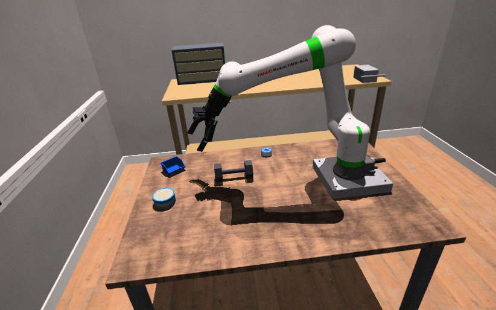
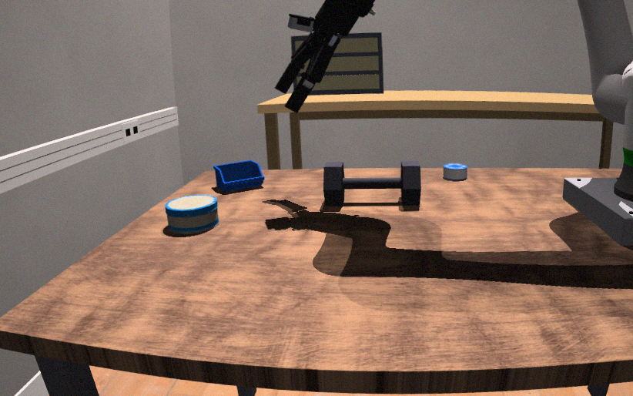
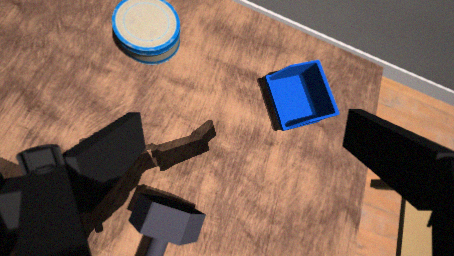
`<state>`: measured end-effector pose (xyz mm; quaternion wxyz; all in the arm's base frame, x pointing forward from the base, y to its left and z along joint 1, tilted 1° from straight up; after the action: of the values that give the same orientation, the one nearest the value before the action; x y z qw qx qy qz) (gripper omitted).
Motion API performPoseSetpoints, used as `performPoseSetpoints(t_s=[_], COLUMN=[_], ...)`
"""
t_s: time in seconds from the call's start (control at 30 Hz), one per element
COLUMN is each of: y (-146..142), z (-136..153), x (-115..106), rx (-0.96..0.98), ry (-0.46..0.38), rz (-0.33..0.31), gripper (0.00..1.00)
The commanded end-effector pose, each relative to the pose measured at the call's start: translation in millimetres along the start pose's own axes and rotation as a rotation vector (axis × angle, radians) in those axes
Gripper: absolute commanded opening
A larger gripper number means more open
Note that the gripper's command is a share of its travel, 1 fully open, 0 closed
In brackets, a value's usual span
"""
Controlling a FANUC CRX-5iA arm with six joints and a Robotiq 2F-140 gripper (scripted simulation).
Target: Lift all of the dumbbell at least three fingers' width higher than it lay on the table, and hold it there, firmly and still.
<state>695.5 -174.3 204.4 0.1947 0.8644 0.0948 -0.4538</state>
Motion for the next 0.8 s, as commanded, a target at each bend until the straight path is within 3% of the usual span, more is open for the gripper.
performPoseSetpoints(t_s=[0.0,0.57,0.77], y=[1,0,-42], z=[-1,0,52], x=[-1,-1,4], rx=[0.000,0.003,0.145], ry=[0.002,-0.003,-0.205], rz=[0.001,-0.001,-0.091], gripper=[1.00,1.00,1.00])
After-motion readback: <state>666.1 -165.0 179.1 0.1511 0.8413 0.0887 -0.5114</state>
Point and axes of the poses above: the point where the finger pads meet when closed, its own x axis out along the fingers, its own y axis across the jaws, z = x × y, the point moved 3 cm from there along -x, back along the fingers, and after that the axes turned 4 degrees about -x, right-handed, at the moved point
